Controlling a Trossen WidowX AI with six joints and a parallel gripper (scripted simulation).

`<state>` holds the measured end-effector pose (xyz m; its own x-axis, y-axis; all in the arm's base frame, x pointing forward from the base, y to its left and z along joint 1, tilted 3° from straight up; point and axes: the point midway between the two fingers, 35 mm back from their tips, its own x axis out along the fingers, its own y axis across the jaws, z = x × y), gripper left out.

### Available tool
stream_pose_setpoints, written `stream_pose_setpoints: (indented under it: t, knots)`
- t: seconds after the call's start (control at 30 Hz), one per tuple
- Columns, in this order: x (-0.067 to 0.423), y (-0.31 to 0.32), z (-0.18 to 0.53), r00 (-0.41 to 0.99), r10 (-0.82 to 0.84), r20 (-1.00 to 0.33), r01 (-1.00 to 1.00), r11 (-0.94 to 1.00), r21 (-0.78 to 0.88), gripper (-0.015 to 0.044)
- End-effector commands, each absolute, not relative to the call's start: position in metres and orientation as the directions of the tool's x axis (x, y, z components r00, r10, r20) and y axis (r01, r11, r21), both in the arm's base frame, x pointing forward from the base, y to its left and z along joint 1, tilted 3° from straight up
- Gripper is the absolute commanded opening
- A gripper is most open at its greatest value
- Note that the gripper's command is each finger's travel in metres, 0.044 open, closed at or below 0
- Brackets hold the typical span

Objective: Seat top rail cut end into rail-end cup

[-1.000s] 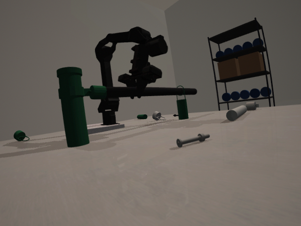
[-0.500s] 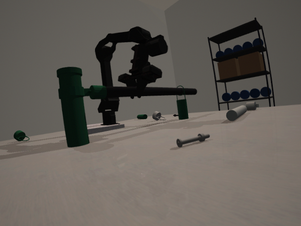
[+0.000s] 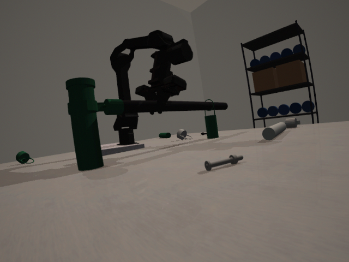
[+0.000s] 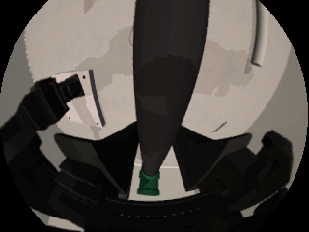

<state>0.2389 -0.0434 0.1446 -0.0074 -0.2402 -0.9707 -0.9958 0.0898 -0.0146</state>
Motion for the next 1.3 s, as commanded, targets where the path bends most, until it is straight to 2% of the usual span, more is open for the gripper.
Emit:
stream_pose_setpoints:
  t: [0.0, 1.27]
  knots:
    - [0.239, -0.049, 0.146, -0.003, -0.249, -0.969, -0.996, 0.091, -0.020, 0.0000]
    - [0.237, -0.067, 0.145, -0.008, -0.239, -0.971, -0.996, 0.090, -0.014, 0.0000]
